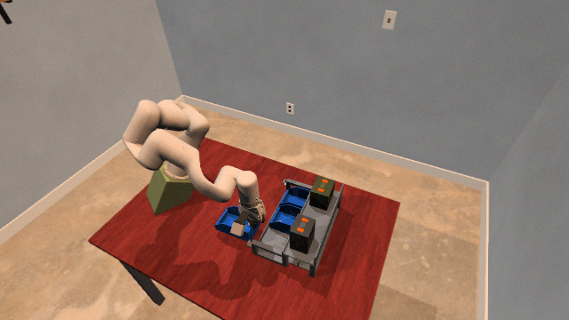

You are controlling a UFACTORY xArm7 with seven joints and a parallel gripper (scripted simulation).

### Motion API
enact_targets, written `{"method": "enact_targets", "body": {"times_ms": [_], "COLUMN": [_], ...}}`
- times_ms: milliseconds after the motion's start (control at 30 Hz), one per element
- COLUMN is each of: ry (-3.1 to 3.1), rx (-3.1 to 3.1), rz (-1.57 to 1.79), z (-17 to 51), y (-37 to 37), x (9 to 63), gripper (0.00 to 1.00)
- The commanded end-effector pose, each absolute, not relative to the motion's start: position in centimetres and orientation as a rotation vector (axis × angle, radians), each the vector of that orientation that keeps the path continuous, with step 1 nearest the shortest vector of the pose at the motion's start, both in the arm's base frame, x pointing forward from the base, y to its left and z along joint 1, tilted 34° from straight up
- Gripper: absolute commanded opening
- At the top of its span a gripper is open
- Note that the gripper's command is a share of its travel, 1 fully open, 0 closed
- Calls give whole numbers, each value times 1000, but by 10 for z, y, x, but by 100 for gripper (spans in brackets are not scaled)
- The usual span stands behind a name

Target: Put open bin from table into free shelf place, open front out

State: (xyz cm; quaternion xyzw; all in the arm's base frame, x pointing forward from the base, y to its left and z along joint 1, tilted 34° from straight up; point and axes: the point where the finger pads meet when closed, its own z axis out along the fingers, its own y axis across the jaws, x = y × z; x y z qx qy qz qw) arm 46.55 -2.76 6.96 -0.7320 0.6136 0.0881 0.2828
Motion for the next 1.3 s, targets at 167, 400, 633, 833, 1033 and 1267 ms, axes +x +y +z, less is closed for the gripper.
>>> {"method": "enact_targets", "body": {"times_ms": [167, 400, 633, 833, 1033, 1267], "ry": [1644, 1644, 1644, 1644, 1644, 1644], "rx": [-1958, -1958, -1958, -1958, -1958, -1958], "rz": [231, 231, 231, 231, 231, 231], "z": [72, 74, 75, 75, 78, 78], "y": [-28, -28, -28, -28, -27, -27], "x": [471, 476, 480, 480, 490, 490], "gripper": [0, 0, 0, 0, 0, 0]}}
